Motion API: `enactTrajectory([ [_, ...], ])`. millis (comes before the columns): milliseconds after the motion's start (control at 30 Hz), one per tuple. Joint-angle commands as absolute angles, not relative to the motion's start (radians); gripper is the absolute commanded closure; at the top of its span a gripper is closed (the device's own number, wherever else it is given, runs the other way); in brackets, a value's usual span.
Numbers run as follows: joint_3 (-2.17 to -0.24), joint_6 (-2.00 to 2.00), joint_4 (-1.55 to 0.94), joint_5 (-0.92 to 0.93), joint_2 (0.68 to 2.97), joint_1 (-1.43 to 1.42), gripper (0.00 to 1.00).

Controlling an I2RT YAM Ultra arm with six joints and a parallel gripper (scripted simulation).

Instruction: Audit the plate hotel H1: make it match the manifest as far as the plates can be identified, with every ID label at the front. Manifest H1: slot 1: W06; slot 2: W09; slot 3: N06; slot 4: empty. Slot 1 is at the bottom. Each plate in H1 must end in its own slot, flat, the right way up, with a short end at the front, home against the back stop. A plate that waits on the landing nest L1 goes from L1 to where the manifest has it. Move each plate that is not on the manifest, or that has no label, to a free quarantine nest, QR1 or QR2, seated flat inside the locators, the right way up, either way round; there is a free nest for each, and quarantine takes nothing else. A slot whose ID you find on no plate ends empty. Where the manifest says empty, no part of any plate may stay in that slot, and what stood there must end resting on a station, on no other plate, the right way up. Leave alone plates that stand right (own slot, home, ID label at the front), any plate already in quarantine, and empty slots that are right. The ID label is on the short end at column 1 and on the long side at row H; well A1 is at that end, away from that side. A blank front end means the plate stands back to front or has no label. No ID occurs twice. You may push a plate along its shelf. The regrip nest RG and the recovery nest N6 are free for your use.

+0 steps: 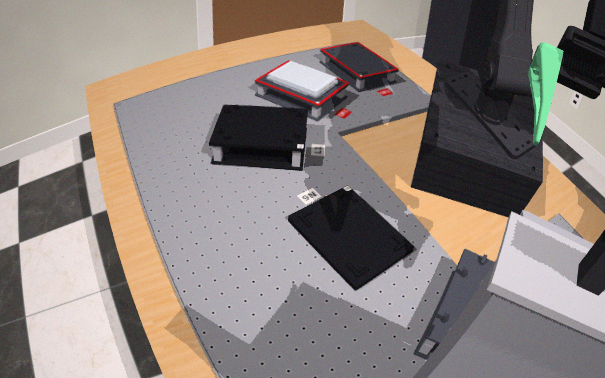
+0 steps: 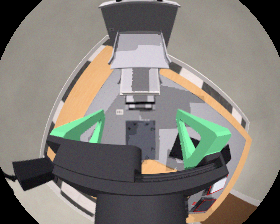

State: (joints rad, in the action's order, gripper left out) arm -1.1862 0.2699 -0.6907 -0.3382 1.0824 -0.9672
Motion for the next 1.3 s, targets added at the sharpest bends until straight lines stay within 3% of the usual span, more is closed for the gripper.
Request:
enactTrajectory([
  [0, -1.190, 0.265, -0.680, -0.334, 1.082, -0.967, 0.00],
  [1267, -1.060, 0.305, -0.672, -0.394, 0.964, -1.023, 0.00],
])
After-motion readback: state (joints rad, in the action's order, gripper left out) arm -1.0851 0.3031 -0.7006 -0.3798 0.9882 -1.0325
